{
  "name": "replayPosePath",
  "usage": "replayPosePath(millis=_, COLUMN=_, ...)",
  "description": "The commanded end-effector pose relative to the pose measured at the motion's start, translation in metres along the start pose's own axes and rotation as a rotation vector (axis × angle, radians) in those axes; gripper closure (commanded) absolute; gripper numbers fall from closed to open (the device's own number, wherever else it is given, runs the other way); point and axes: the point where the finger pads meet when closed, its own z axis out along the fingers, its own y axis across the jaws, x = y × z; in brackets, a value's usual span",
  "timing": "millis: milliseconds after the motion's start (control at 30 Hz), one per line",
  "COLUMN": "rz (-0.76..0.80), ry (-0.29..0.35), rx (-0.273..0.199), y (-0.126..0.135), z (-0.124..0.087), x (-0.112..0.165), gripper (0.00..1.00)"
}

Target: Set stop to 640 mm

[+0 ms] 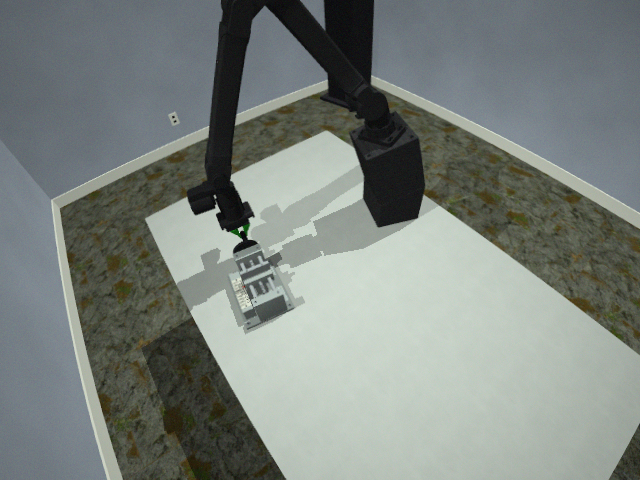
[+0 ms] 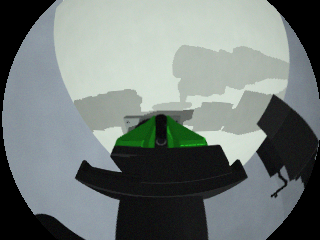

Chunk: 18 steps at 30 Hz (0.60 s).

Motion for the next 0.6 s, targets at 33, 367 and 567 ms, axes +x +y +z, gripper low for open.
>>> replayPosePath(millis=33, rz=0.007, ry=-0.01, rx=-0.086, y=0.044, z=-0.029, x=0.0, gripper=0.94)
replayPosePath(millis=367, rz=0.006, ry=-0.008, rx=-0.092, y=0.056, z=-0.033, x=0.001, gripper=0.94)
replayPosePath(millis=567, rz=0.006, ry=-0.009, rx=-0.096, y=0.057, z=-0.033, x=0.001, gripper=0.94)
